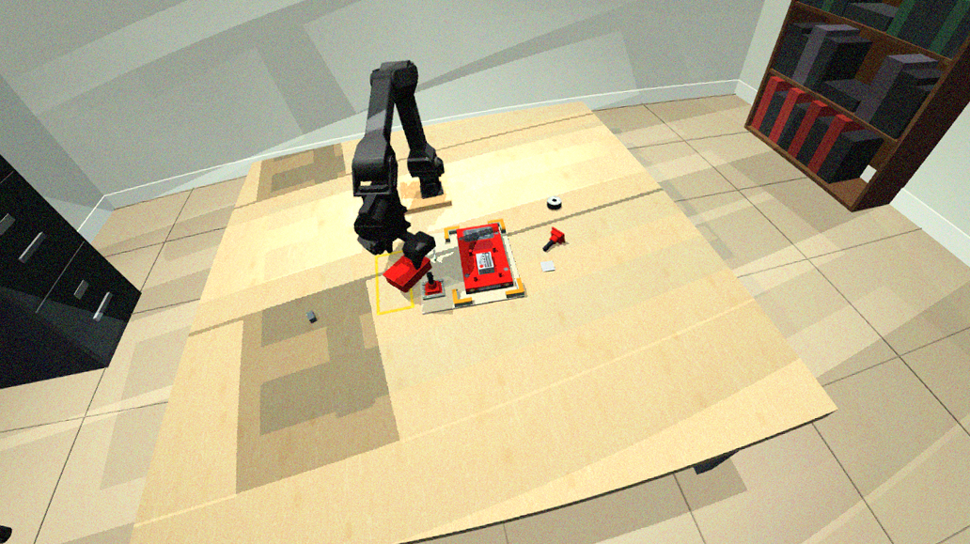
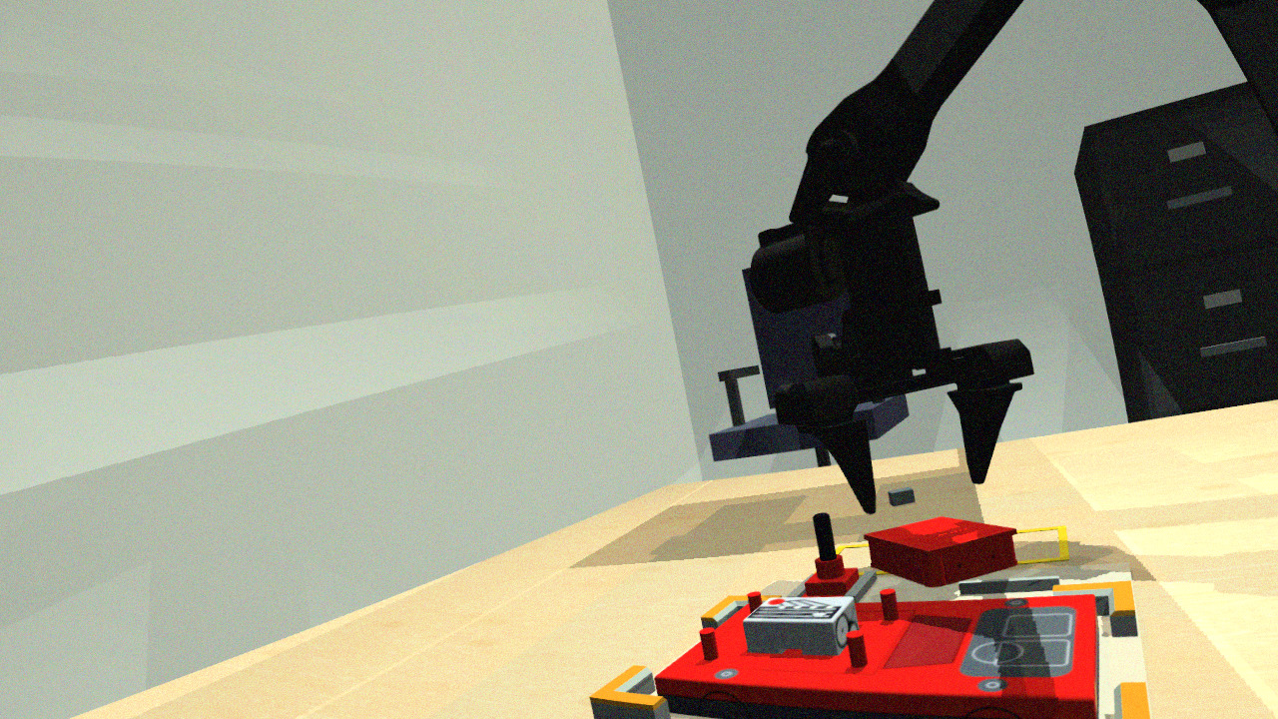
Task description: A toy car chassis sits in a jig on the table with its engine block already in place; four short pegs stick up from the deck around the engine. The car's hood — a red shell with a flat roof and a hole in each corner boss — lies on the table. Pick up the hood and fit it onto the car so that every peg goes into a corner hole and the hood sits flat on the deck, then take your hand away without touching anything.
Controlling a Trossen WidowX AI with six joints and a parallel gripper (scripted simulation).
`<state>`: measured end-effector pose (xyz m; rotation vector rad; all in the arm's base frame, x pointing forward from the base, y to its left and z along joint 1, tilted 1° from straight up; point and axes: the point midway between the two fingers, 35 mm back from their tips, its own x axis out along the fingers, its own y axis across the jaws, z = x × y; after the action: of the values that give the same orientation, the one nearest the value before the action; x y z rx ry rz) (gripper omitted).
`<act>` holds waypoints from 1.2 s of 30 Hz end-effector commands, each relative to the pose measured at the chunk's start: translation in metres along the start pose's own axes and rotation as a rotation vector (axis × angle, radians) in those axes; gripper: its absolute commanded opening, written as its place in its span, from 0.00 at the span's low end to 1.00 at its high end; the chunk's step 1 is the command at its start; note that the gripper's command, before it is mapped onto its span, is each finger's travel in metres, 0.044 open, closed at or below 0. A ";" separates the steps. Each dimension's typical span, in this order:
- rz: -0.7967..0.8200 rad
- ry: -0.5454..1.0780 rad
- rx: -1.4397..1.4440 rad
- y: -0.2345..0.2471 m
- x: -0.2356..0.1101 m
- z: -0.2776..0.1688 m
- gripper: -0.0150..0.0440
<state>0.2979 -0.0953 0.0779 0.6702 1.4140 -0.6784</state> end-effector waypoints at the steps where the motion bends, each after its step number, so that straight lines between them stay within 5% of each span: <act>1: -0.003 0.012 0.003 0.000 0.006 -0.001 1.00; 36: -0.003 0.012 0.003 -0.001 0.026 -0.003 1.00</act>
<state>0.2963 -0.0946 0.0553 0.6698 1.4194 -0.6792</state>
